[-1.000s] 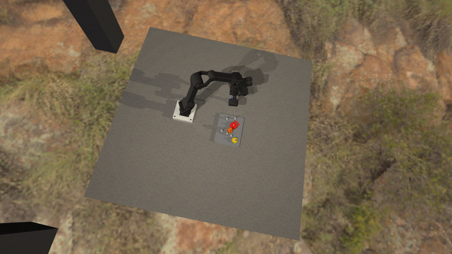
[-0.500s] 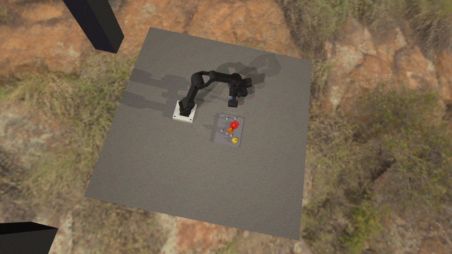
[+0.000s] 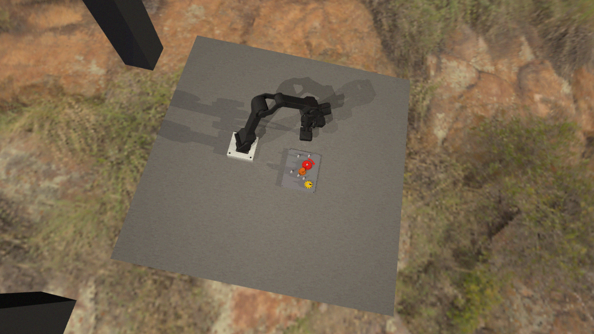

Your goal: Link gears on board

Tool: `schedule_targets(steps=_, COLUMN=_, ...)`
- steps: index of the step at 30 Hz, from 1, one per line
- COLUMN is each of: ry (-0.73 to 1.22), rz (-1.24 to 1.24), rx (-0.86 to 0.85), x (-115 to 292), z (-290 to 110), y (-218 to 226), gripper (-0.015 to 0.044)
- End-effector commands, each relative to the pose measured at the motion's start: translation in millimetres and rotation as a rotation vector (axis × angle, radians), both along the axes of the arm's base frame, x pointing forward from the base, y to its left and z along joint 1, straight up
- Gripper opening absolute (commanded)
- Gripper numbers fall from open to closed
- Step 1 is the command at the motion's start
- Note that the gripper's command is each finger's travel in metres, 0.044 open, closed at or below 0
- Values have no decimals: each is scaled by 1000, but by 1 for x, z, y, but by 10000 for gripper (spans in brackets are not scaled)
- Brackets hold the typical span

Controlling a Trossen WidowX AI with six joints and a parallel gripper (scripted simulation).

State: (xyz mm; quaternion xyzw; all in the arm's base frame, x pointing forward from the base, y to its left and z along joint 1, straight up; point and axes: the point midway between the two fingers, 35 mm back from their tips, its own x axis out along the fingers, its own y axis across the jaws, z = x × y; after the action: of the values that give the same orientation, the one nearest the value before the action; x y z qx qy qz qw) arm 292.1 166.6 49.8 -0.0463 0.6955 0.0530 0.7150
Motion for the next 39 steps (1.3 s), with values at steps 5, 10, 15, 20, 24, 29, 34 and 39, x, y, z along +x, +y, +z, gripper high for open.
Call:
schedule_targets(steps=5, ry=1, rz=-1, rx=1, x=0, z=1, y=0, gripper=0)
schedule_targets(steps=10, ry=1, rz=5, rx=3, x=2, z=9, y=2, gripper=0)
schedule_targets(steps=15, ry=1, rz=4, rx=3, x=3, z=20, y=3, gripper=0)
schedule_targets(steps=20, ry=1, rz=4, rx=3, x=5, z=31, y=4, gripper=0)
schedule_targets(steps=24, ry=1, rz=3, rx=3, x=5, z=39, y=5, gripper=0)
schedule_targets(steps=29, ry=1, rz=3, rx=3, x=6, z=50, y=5, gripper=0)
schedule_targets(steps=34, ry=1, rz=2, rx=2, x=6, z=61, y=5, gripper=0)
schedule_targets(steps=39, ry=1, rz=2, rx=2, x=5, z=72, y=5, gripper=0)
